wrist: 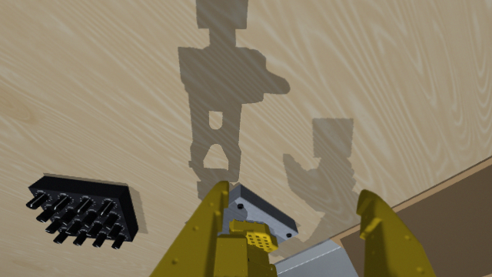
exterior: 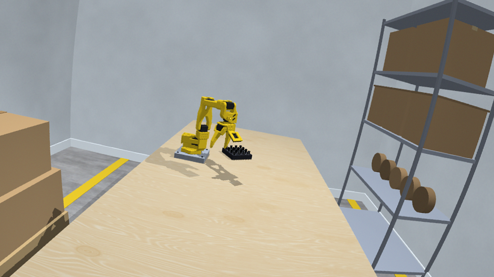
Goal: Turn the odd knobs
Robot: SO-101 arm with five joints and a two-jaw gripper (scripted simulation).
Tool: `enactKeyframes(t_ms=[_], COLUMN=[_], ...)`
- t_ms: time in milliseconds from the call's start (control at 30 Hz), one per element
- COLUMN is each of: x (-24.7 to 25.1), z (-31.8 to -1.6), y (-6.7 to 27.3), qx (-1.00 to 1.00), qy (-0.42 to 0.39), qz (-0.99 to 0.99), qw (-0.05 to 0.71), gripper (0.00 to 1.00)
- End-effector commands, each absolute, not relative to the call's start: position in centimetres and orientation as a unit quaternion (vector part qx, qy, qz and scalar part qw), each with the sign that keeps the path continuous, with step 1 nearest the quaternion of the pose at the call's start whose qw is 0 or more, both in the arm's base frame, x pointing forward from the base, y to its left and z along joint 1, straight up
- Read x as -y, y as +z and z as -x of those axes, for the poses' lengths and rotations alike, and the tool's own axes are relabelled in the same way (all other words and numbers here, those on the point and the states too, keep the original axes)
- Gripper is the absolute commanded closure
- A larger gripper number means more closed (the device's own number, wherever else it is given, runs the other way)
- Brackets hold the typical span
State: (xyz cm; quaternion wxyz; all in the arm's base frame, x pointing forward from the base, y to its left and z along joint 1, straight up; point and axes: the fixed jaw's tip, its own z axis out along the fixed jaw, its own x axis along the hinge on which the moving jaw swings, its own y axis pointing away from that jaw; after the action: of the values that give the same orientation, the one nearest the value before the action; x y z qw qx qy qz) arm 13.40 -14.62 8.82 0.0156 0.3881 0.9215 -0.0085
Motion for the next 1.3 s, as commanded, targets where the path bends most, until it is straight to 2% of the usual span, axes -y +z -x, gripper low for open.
enactKeyframes(t_ms=[0,1267], x=[14.75,14.8], z=[-13.25,-13.21], y=[8.68,8.69], qx=[-0.915,-0.912], qy=[-0.004,-0.004], qz=[-0.402,-0.409], qw=[0.008,0.008], gripper=[0.6,0.6])
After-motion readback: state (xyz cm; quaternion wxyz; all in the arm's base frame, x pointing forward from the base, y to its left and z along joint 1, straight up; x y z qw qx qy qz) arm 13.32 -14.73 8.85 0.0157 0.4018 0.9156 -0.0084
